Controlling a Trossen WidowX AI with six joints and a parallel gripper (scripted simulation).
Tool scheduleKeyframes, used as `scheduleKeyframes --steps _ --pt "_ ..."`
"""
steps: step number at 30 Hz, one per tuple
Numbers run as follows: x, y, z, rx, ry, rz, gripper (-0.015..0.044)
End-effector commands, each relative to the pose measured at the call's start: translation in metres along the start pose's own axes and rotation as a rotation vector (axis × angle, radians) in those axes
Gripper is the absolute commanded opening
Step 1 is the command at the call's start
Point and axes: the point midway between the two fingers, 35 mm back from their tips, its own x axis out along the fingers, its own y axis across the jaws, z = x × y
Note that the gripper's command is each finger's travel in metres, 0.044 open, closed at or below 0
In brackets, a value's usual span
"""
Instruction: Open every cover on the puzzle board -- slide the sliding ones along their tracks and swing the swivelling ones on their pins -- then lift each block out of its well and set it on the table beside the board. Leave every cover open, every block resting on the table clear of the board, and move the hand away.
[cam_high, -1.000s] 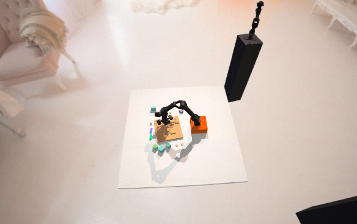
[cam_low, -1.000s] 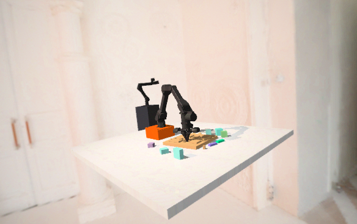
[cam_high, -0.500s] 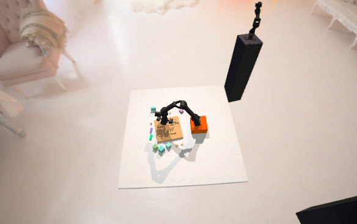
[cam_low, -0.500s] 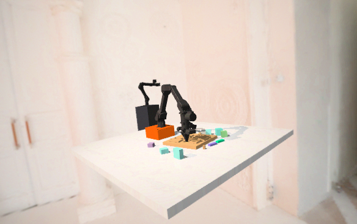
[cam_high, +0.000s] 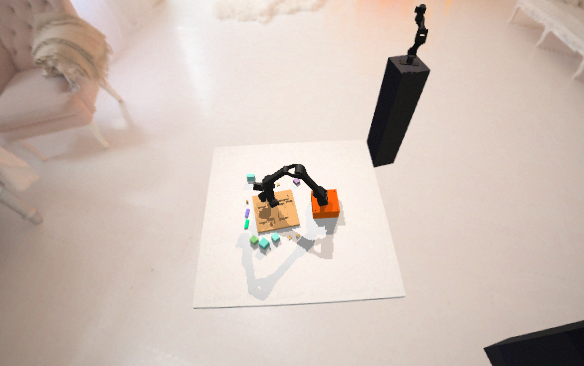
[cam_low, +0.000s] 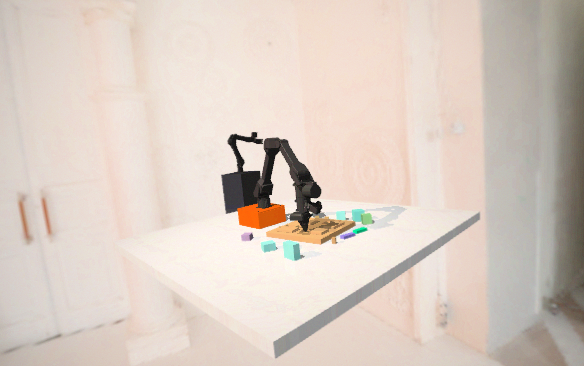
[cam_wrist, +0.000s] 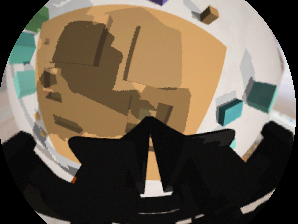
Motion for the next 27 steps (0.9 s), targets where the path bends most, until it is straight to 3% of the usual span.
scheduleKeyframes --steps 1,9,10,11,14,27 --pt "0.0015 0.0001 -0.0020 0.847 0.005 -0.003 0.0000" --pt "0.0015 -0.0001 -0.0023 1.298 0.004 -0.004 0.0000" --pt "-0.0001 -0.0002 -0.0003 0.524 0.000 0.000 0.0000" --pt "-0.0003 -0.0001 -0.0002 0.555 0.000 0.000 0.0000" --pt "-0.0012 0.0000 0.0001 0.743 0.000 0.000 0.0000" --pt "-0.0077 0.0015 0.0023 2.026 0.002 -0.003 0.0000"
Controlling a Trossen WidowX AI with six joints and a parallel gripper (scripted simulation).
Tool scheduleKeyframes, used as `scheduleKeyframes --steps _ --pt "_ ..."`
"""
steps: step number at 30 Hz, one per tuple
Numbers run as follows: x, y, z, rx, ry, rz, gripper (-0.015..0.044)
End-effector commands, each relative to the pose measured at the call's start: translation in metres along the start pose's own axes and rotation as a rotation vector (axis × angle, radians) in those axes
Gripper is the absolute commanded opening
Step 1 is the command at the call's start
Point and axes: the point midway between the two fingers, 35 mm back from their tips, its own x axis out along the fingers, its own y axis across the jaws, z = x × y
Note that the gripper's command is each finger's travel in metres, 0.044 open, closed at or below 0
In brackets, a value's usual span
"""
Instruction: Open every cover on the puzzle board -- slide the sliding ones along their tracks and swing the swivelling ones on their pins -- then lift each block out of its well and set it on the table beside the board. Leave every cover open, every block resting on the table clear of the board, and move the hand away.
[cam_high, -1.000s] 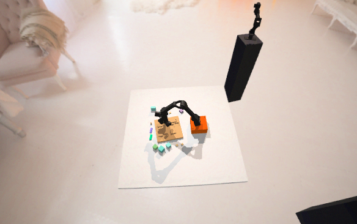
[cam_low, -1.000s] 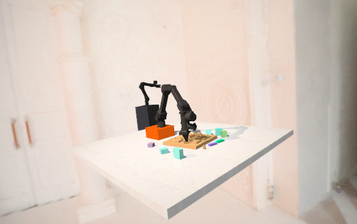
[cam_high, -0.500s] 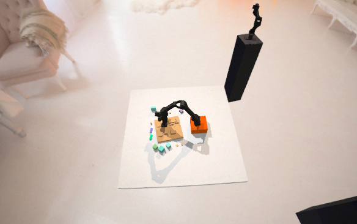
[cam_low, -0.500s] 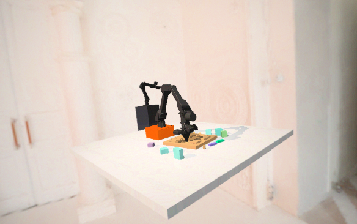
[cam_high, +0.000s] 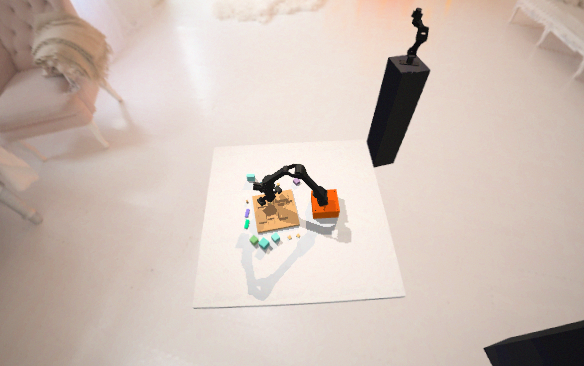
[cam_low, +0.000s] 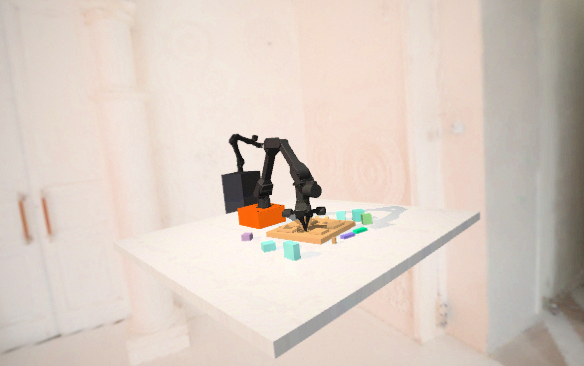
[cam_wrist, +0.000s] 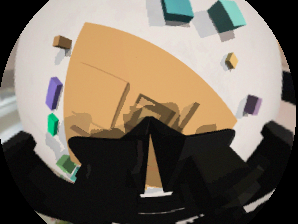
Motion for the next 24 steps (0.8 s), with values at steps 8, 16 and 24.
scheduleKeyframes --steps 8,16,24 --pt "-0.0082 0.0030 -0.0008 1.229 -0.002 -0.001 0.0000" --pt "-0.0102 0.0037 -0.0012 1.675 -0.003 -0.002 0.0000" --pt "-0.0104 0.0038 -0.0012 1.829 -0.003 -0.002 0.0000"
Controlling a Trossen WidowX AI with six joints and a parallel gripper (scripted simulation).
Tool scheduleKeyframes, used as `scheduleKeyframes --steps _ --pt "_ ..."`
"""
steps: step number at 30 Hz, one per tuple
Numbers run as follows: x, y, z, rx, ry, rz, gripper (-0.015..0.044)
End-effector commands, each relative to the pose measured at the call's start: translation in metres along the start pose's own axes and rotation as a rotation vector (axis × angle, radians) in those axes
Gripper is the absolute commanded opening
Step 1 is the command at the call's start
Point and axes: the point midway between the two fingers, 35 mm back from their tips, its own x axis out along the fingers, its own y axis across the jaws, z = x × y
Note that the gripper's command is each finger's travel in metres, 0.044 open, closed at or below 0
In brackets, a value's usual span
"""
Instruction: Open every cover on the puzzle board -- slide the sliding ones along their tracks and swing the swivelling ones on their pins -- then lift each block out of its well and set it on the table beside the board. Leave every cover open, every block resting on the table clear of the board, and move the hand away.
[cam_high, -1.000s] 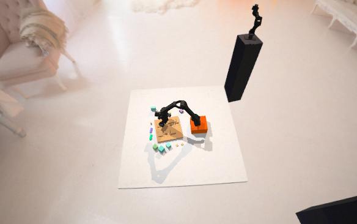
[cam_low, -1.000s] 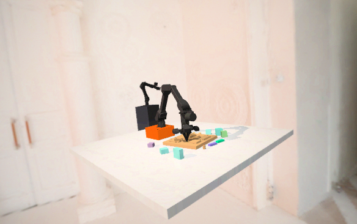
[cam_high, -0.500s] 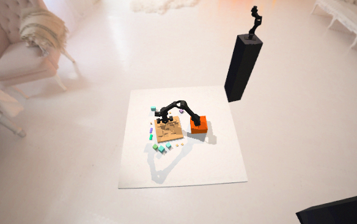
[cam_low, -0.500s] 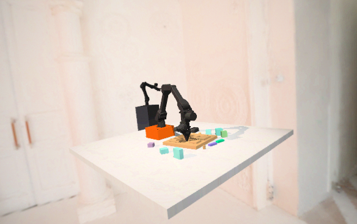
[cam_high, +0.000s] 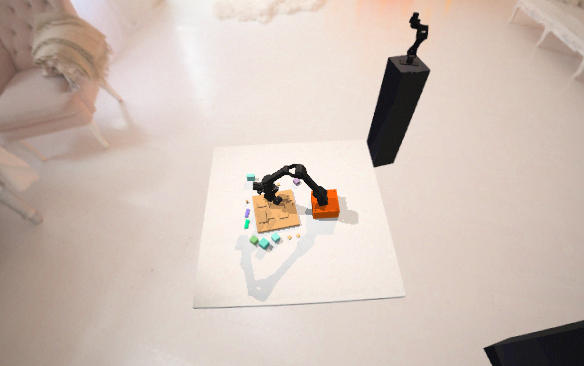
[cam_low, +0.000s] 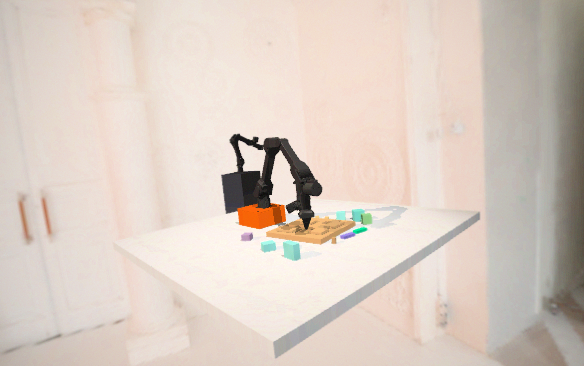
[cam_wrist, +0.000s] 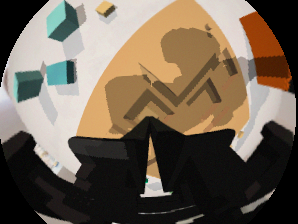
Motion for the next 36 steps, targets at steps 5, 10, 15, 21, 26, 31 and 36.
scheduleKeyframes --steps 5,10,15,21,26,31,36 --pt "-0.004 0.001 -0.001 0.488 -0.001 0.004 0.0000" --pt "-0.004 0.001 -0.001 0.488 -0.001 0.004 0.0000" --pt "-0.004 0.001 -0.001 0.488 -0.001 0.004 0.0000" --pt "-0.002 0.000 -0.001 0.479 0.001 0.002 0.0000" --pt "0.002 0.001 -0.001 0.483 0.000 0.002 0.0000" --pt "0.007 0.001 -0.001 0.487 -0.001 0.003 0.0000" --pt "0.008 0.001 -0.001 0.488 -0.001 0.004 0.0000"
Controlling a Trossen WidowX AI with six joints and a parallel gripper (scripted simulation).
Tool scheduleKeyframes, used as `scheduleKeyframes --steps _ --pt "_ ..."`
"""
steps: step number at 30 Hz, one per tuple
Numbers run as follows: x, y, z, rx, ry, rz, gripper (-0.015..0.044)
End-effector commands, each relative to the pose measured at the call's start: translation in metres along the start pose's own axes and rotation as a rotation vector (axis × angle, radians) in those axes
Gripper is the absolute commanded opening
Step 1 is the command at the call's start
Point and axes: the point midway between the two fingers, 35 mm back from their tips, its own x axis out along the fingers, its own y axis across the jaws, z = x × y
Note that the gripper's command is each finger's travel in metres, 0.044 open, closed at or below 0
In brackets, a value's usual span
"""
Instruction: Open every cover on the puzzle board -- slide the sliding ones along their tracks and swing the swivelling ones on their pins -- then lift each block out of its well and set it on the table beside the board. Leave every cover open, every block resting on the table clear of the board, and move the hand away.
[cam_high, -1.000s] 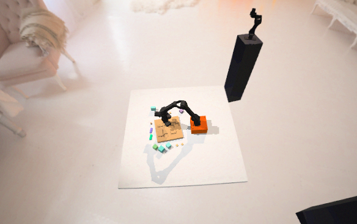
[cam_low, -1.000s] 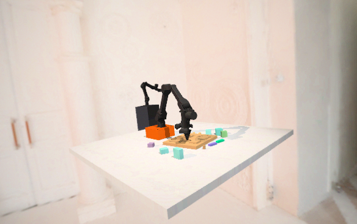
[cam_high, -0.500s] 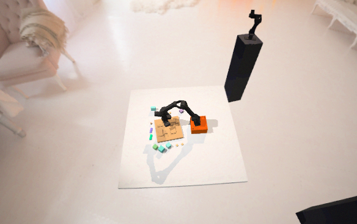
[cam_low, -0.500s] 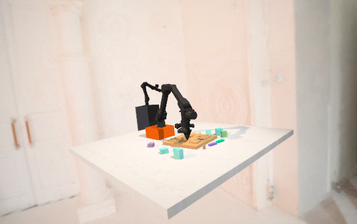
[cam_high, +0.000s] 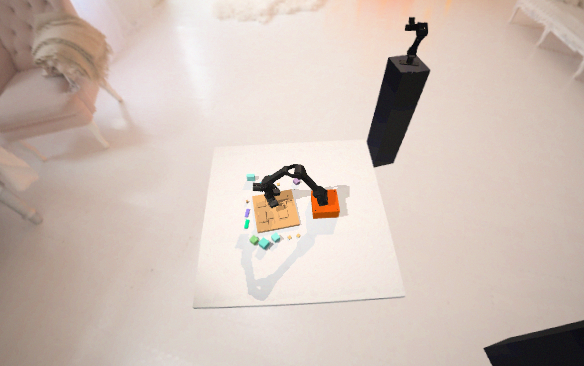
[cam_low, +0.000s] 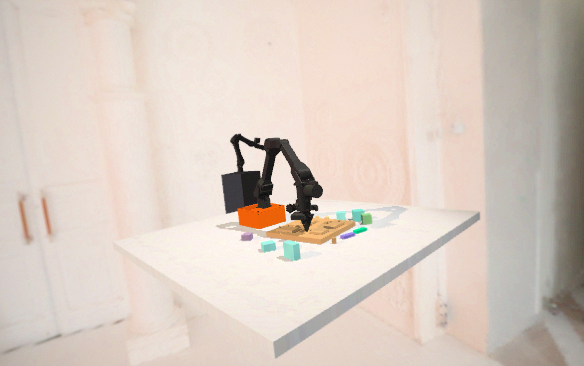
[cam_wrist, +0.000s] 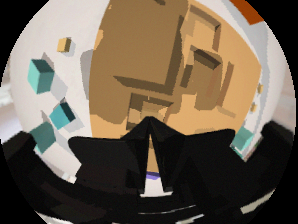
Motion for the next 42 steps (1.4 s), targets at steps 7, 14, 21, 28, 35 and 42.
scheduleKeyframes --steps 7,14,21,28,35,42 --pt "0.0040 0.0014 0.0038 0.007 -0.001 0.003 0.0000" --pt "0.0040 0.0011 0.0043 0.007 -0.001 0.003 0.0000" --pt "0.0040 0.0010 0.0044 0.007 -0.001 0.003 0.0000" --pt "0.0040 0.0010 0.0044 0.007 -0.001 0.003 0.0000" --pt "0.0040 0.0010 0.0044 0.007 -0.001 0.003 0.0000" --pt "0.0040 0.0010 0.0045 0.007 -0.001 0.003 0.0000"
